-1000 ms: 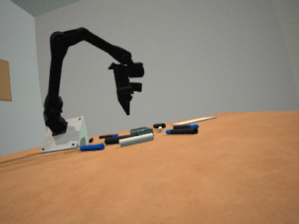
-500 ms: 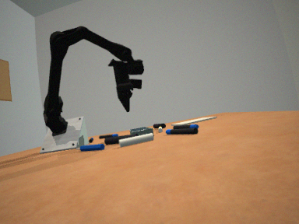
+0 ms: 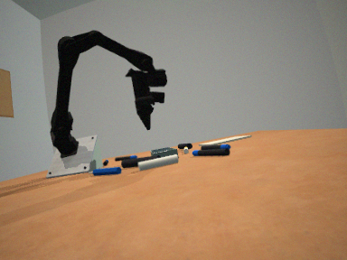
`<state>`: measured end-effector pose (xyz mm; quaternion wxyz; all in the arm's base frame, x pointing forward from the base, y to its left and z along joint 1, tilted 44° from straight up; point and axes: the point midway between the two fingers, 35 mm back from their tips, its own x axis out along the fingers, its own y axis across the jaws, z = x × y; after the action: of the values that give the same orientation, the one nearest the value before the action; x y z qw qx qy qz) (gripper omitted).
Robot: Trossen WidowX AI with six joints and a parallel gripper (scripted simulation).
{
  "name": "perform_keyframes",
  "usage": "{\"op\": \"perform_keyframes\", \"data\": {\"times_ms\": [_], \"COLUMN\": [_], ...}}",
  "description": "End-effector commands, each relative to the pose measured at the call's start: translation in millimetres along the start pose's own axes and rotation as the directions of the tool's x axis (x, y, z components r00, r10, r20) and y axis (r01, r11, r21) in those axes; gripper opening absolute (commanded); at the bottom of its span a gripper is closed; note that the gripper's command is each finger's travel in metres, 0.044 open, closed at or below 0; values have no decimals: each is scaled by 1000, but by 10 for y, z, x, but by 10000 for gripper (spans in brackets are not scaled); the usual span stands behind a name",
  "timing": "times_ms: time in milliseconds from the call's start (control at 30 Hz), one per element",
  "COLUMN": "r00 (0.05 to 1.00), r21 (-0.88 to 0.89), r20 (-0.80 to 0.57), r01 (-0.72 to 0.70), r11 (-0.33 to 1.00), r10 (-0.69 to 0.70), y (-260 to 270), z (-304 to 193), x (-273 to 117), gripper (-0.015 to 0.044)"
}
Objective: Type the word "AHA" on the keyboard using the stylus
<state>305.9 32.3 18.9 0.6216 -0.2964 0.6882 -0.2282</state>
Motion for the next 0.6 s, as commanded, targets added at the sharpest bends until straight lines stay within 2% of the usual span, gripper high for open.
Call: {"op": "perform_keyframes", "data": {"times_ms": [0, 33, 200, 367, 467, 567], "r00": [999, 996, 967, 914, 878, 866], "r21": [58, 98, 304, 500, 594, 622], "r20": [-49, -81, -226, -341, -387, -400], "r01": [-15, -24, -43, -23, 4, 15], "r11": [998, 995, 952, 866, 805, 783], "r10": [18, 32, 116, 221, 281, 301], "y": [-236, -397, -1154, -1790, -2066, -2147], "z": [-35, -69, -377, -885, -1217, -1330], "x": [73, 123, 356, 532, 586, 597], "gripper": [131, 150, 150, 150, 150, 150]}}
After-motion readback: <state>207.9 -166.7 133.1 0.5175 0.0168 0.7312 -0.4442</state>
